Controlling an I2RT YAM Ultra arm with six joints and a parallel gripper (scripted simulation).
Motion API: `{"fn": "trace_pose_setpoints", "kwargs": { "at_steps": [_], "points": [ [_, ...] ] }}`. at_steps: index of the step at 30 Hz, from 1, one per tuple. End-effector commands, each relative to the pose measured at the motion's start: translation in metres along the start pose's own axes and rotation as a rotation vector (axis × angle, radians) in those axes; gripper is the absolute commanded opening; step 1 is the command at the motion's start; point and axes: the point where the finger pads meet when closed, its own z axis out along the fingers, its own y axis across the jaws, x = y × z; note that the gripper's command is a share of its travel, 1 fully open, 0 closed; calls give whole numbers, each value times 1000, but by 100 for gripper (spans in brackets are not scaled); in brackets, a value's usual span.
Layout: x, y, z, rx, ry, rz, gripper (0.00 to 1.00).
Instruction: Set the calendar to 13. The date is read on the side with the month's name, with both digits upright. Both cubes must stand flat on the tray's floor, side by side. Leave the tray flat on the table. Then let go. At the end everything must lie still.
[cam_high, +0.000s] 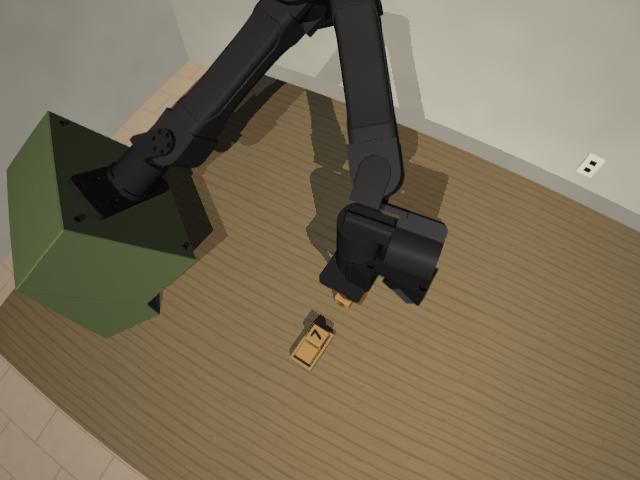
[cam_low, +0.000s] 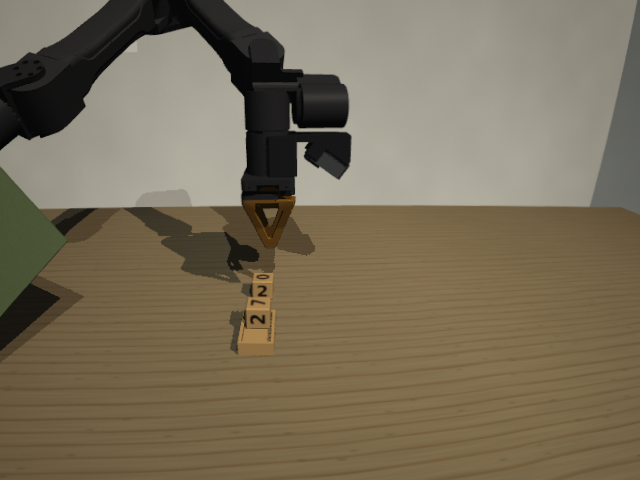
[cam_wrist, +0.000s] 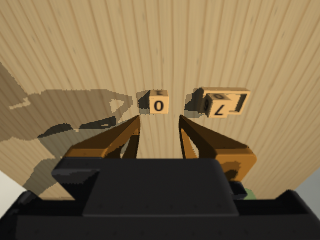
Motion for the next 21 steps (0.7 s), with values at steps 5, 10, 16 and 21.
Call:
{"fn": "trace_pose_setpoints", "kwargs": {
  "at_steps": [5,10,16,21],
  "points": [
    [8,0,-16,-8,25,13,45],
    [8,0,-16,-8,25,13,100],
    [8,0,-16,-8,25,13,100],
    [8,0,-16,-8,25,13,100]
  ]
}}
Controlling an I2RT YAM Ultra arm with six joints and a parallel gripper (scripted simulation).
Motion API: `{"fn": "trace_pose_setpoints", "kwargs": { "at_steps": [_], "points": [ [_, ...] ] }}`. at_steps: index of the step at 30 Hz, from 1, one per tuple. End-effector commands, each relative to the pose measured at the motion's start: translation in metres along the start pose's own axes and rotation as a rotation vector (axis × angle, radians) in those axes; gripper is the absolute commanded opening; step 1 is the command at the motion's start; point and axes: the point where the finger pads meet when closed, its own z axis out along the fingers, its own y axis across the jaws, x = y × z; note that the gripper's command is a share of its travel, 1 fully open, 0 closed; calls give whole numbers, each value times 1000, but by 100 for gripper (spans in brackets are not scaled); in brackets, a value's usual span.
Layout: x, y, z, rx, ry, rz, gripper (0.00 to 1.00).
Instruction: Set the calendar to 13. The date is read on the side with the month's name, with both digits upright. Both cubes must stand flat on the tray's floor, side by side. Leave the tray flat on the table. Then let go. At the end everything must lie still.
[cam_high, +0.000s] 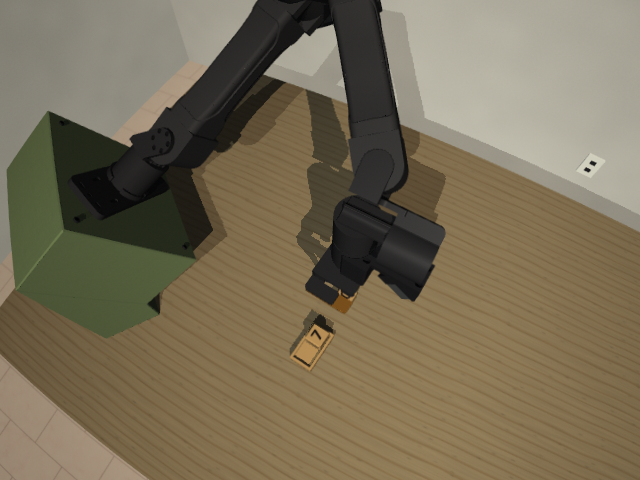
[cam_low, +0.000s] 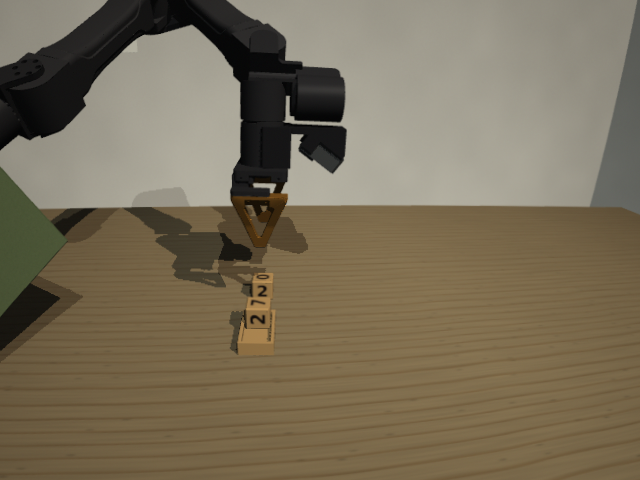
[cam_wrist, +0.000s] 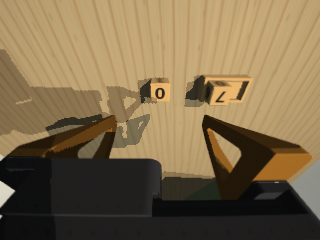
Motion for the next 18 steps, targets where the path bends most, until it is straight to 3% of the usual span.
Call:
{"fn": "trace_pose_setpoints", "kwargs": {
  "at_steps": [1,11,18],
  "points": [
    [-4,-1,-4,4,-16,0,100],
    [-4,-1,-4,4,-16,10,100],
    [-3,-1,-3,2,-16,188,100]
  ]
}}
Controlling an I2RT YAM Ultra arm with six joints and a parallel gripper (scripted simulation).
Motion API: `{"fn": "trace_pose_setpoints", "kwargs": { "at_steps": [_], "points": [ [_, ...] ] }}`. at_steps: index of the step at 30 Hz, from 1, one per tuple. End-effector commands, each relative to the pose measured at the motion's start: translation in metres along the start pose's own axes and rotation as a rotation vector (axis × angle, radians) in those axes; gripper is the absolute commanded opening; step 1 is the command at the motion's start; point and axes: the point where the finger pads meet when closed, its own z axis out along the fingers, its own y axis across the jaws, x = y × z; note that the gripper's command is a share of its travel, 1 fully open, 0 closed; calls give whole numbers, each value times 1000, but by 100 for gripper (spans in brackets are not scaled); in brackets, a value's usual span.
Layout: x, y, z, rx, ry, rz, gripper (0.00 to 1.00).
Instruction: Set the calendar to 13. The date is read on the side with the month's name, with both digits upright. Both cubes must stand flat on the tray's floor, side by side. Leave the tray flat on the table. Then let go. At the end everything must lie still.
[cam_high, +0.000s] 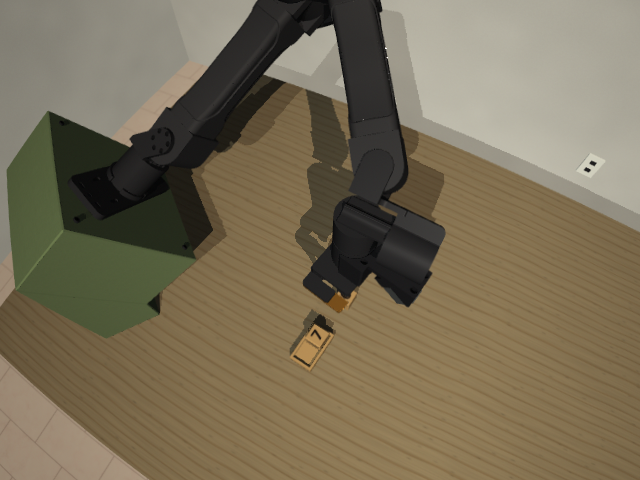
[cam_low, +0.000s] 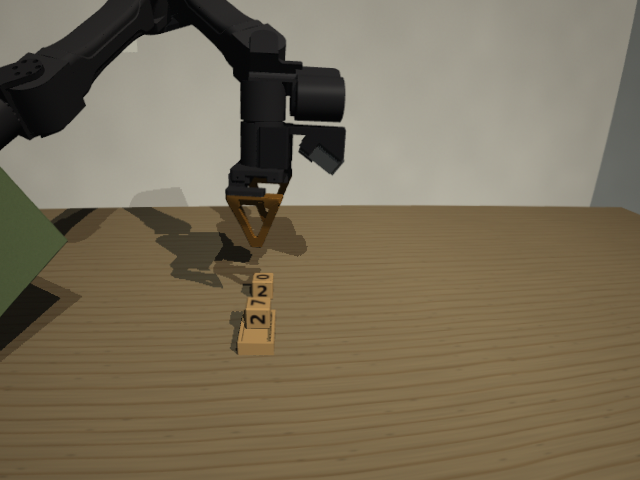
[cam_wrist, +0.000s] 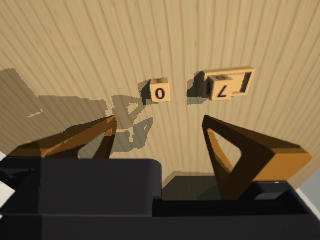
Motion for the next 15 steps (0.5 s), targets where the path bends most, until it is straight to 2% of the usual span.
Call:
{"fn": "trace_pose_setpoints", "kwargs": {
  "at_steps": [1,4,15],
  "points": [
    [-3,-1,-3,2,-15,87,100],
    [-3,-1,-2,1,-15,259,100],
    [-3,-1,0,-2,-15,646,100]
  ]
}}
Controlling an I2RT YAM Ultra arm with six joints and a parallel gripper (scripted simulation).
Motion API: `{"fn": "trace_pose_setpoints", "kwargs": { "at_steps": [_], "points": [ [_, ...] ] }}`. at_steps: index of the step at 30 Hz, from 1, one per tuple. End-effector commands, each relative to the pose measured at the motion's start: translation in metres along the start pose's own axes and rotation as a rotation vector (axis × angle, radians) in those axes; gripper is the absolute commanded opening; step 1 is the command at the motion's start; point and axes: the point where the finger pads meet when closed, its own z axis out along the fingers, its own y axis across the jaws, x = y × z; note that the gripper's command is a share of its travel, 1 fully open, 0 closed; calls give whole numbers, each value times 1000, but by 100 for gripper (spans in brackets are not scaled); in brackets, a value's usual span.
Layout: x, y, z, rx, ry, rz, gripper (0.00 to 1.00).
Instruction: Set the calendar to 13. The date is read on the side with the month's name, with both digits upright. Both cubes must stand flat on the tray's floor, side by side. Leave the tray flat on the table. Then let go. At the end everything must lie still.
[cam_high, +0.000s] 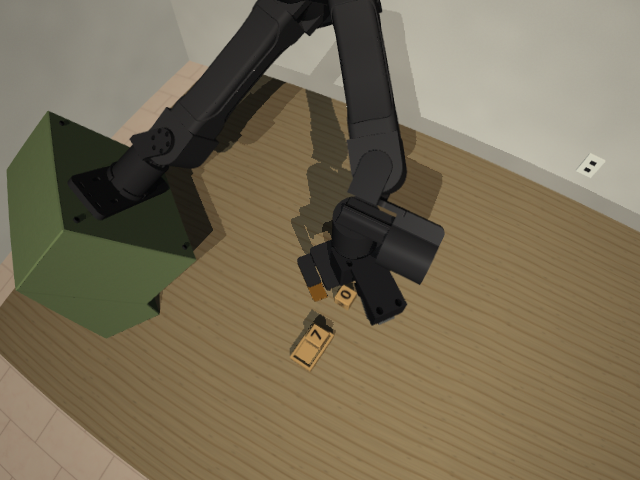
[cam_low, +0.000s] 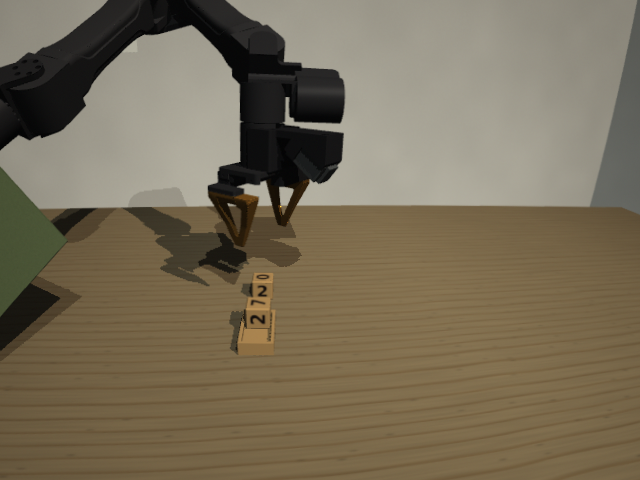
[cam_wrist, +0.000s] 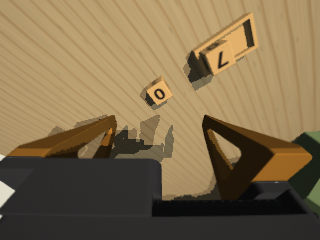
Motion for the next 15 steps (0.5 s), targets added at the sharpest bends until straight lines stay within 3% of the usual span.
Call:
{"fn": "trace_pose_setpoints", "kwargs": {
  "at_steps": [1,4,6,15],
  "points": [
    [-3,1,-2,-2,-12,188,100],
    [-3,1,-1,-2,-12,190,100],
    [-2,1,-1,-3,-12,329,100],
    [-2,1,1,-5,-11,645,100]
  ]
}}
